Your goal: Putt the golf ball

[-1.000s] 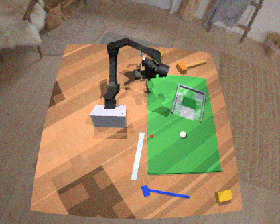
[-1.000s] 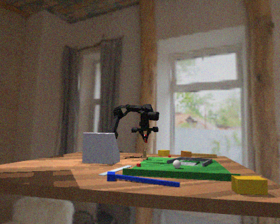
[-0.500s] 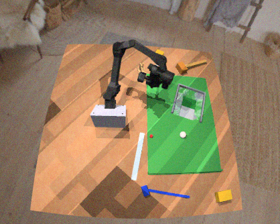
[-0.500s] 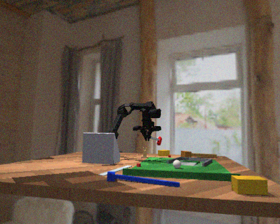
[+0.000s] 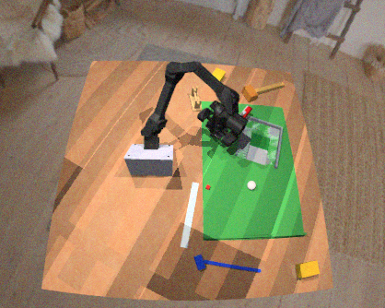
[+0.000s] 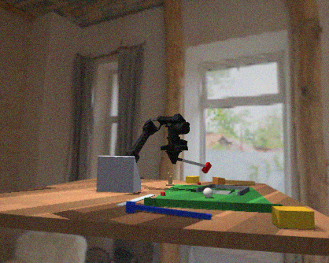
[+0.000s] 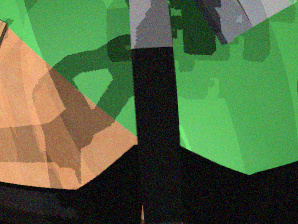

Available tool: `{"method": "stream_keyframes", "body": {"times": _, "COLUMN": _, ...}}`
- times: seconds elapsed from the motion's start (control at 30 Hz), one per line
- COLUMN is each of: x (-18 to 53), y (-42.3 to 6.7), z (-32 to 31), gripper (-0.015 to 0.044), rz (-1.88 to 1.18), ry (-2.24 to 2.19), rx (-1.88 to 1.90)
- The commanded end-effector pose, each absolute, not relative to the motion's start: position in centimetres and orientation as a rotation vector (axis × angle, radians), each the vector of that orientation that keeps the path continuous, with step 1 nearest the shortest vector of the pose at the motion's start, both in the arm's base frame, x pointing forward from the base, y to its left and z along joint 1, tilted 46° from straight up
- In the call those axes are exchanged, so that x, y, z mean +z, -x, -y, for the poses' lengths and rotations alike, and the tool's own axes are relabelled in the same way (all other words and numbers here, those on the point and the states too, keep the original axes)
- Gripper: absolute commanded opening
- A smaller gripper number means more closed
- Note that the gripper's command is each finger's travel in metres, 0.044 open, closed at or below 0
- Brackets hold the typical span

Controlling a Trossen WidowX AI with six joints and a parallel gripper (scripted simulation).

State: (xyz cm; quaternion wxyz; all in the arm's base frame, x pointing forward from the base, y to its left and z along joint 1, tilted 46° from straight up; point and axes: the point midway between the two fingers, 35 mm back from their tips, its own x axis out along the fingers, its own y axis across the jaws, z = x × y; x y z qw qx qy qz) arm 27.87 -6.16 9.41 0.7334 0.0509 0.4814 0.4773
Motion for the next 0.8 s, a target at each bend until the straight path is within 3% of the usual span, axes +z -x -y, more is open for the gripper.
{"method": "stream_keyframes", "body": {"times": 0.0, "x": 7.6, "y": -28.0, "z": 8.5, "gripper": 0.0, "rz": -1.145, "ry": -0.227, "rx": 0.953}}
{"method": "stream_keyframes", "body": {"times": 0.77, "x": -3.2, "y": -23.8, "z": 19.0, "gripper": 0.0, "rz": -1.55, "ry": -0.873, "rx": 0.37}}
